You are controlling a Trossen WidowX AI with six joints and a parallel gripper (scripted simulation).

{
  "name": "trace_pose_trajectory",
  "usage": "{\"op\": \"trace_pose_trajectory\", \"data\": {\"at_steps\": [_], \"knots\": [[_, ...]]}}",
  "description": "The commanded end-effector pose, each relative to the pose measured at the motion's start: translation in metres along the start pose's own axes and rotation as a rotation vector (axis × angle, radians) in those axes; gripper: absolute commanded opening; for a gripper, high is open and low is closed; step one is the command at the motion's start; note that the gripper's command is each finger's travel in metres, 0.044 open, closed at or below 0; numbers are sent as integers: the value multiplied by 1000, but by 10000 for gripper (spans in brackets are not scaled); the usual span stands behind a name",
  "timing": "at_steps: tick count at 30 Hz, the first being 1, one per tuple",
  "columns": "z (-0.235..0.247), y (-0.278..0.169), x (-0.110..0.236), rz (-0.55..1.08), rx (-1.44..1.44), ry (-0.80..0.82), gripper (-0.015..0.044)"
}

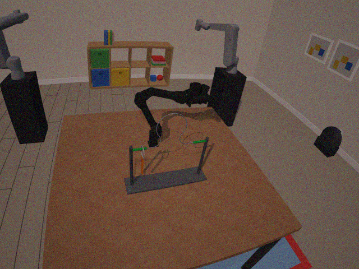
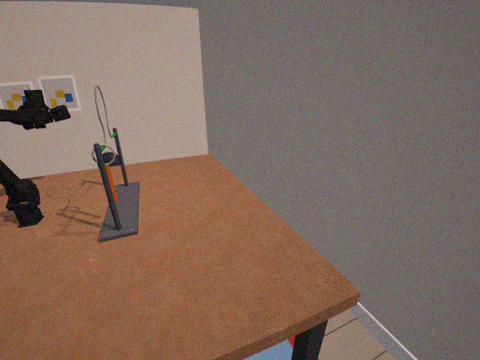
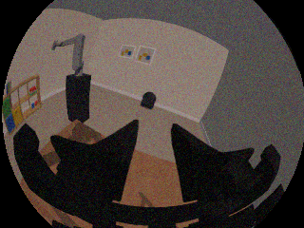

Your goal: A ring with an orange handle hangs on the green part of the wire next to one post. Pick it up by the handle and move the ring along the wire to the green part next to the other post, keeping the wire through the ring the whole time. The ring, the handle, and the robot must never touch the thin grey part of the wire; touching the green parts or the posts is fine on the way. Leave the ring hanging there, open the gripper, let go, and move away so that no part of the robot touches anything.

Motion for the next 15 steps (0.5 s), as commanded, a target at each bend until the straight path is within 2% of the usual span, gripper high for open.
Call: {"op": "trace_pose_trajectory", "data": {"at_steps": [1, 15], "knots": [[-22, 4, 8, 1, 74, -96, 160], [-107, 24, 66, 57, 376, -509, 160]]}}
Point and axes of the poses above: the point midway between the two fingers, 35 mm back from their tips, its own x axis back along the fingers, its own z axis across the jaws, y = z × x, the point moved 7 cm from there along x, back along the fingers, and after that the axes turned 3 degrees about -x, right-handed, at the moved point
